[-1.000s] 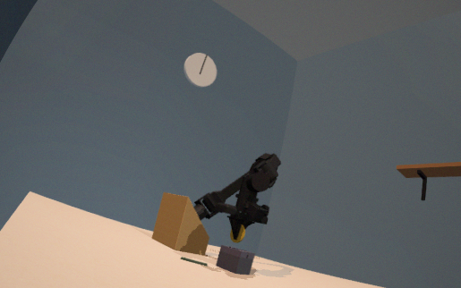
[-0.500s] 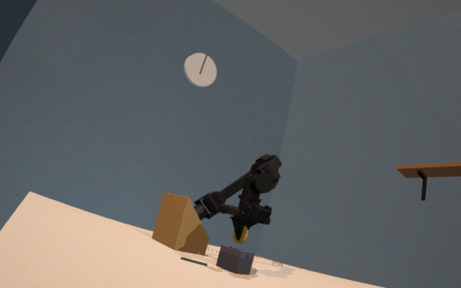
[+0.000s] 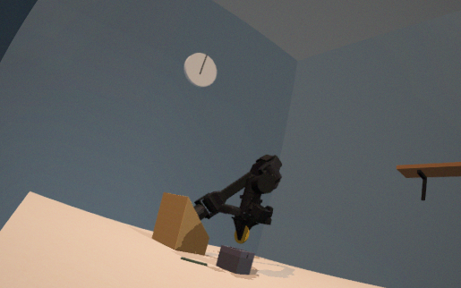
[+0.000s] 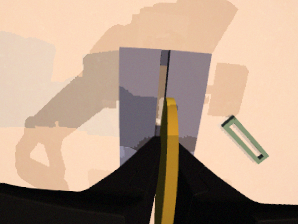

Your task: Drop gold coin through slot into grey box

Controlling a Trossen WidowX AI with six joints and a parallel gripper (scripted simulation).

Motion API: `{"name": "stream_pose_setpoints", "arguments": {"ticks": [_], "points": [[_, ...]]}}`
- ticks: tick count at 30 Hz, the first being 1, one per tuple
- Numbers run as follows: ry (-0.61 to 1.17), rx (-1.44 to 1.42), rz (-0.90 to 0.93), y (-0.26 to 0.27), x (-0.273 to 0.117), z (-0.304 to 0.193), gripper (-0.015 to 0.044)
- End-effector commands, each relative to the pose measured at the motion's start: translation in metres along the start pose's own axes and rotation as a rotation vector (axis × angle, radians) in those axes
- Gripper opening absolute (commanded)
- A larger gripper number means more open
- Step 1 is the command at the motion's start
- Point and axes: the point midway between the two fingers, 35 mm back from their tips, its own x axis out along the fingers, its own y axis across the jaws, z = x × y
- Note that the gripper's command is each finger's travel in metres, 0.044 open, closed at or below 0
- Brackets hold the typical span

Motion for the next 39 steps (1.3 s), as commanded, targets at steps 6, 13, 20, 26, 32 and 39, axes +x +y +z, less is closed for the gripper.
{"name": "stream_pose_setpoints", "arguments": {"ticks": [6,13,20,26,32,39], "points": [[0.0,0.0,0.0,0.0,0.0,0.0,0.0],[0.0,0.0,0.0,0.001,0.001,0.0,0.0],[0.0,0.004,0.0,0.002,0.005,-0.001,0.0],[0.0,0.007,0.0,0.002,0.008,-0.001,0.0],[0.0,0.005,0.0,0.002,0.011,-0.001,0.0],[0.0,0.005,0.001,0.002,0.014,0.0,0.0]]}}
